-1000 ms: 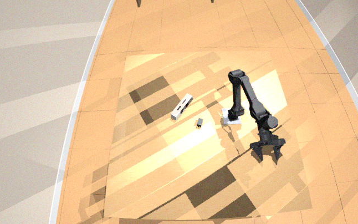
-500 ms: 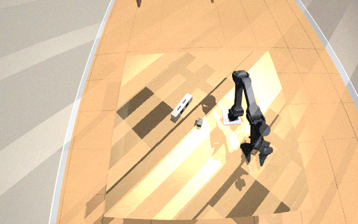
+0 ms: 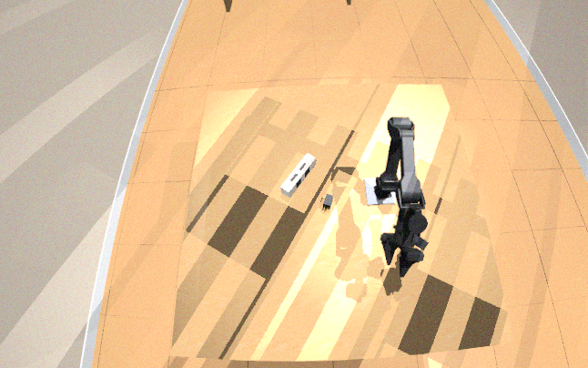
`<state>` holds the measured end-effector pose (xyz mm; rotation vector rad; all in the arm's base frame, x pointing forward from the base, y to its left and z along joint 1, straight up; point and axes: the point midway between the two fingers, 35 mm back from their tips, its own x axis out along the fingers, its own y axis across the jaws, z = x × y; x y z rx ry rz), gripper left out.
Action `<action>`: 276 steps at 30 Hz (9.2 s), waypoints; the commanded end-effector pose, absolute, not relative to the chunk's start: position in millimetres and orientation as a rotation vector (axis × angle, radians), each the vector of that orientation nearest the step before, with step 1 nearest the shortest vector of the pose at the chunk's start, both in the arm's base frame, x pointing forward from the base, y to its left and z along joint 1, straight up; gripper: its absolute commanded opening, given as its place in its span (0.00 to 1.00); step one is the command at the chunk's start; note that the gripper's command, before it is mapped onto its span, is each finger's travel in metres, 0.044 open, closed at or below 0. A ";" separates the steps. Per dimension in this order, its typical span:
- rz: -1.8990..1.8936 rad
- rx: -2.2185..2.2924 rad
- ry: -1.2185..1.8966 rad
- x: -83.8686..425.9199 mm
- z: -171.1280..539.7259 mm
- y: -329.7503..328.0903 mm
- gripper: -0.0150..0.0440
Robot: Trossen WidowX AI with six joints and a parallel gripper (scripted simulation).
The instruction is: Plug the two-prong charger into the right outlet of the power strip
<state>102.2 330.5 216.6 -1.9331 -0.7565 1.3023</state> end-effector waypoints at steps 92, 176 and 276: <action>0.880 -1.050 1.293 253.8 102.4 27.4 1.00; 0.781 -0.866 1.453 244.8 36.6 -5.3 0.40; -0.310 0.332 1.583 235.2 54.6 -67.3 0.25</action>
